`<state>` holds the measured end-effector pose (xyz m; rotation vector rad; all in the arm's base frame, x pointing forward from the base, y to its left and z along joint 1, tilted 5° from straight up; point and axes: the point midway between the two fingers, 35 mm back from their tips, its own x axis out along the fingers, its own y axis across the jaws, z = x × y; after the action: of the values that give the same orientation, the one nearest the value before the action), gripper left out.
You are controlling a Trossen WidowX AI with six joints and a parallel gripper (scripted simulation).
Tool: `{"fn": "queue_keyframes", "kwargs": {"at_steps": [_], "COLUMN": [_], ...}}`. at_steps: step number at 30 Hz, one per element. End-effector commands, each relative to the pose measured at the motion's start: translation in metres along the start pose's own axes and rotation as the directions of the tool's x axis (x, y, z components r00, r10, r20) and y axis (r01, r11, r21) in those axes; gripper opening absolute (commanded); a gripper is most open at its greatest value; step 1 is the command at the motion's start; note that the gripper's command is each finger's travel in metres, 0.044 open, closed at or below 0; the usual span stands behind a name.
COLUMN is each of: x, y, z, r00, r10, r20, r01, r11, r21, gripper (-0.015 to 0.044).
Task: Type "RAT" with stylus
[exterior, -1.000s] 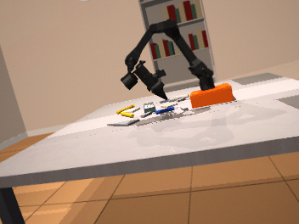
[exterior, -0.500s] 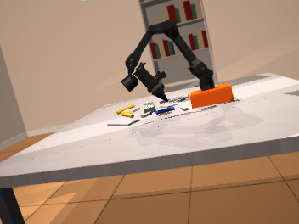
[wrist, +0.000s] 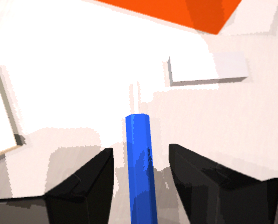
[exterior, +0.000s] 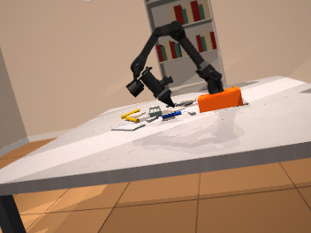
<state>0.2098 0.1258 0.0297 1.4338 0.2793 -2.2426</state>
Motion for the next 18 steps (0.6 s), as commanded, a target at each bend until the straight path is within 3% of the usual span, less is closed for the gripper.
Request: {"fn": "queue_keyframes", "kwargs": {"at_steps": [1,18], "x": [0.0034,0.0124], "y": [-0.0007,-0.0006], "z": [-0.0014,-0.0058], "r00": [1.000,1.000], "r10": [-0.004,-0.004], "r20": [0.007,0.007], "r01": [0.004,0.004], "r11": [1.000,1.000], "r21": [-0.003,-0.003], "gripper": [0.0150,0.0150]}}
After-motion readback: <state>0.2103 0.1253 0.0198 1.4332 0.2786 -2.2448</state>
